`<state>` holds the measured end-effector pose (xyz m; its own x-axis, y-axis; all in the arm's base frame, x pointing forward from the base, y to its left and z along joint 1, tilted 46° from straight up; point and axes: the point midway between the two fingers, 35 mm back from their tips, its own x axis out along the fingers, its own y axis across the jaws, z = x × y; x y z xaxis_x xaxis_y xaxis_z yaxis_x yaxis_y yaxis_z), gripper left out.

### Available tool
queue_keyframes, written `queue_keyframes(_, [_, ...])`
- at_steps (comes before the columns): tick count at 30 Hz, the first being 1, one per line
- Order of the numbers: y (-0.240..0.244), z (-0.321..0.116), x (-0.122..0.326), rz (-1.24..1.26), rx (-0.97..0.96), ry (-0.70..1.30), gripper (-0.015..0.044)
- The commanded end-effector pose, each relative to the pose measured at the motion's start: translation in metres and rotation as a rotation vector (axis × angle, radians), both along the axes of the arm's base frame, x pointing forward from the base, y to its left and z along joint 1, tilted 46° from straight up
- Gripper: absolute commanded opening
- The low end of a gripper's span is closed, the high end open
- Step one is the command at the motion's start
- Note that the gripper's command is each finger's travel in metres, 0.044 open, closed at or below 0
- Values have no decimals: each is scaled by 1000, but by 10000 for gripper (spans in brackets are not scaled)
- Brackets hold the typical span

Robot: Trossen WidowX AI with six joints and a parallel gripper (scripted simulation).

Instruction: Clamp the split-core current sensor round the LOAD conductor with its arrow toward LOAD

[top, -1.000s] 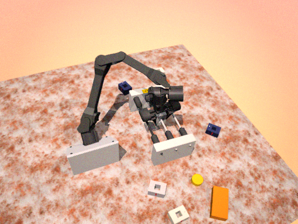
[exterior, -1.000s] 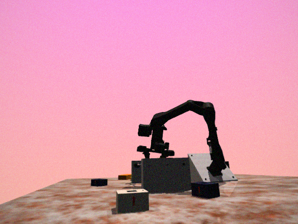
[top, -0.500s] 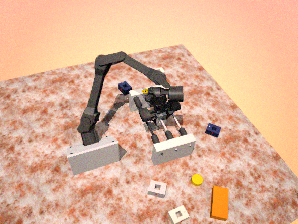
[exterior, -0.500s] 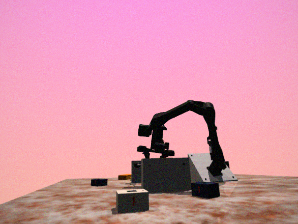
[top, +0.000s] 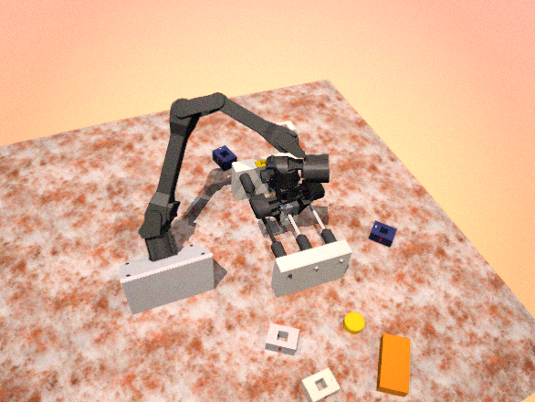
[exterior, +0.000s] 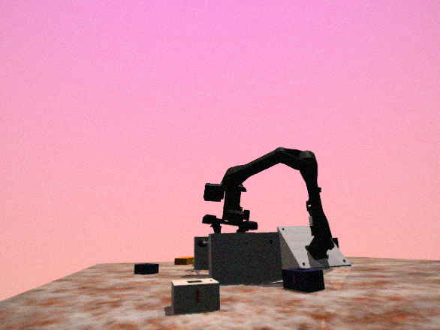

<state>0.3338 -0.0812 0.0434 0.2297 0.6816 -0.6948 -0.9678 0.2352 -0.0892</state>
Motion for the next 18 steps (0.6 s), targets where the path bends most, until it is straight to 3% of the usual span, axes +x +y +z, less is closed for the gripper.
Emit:
queue_keyframes(1, [0, 0, 0, 2, 0, 0, 266])
queue_keyframes(9, [0, 0, 0, 2, 0, 0, 266])
queue_keyframes(18, [0, 0, 0, 0, 0, 0, 206])
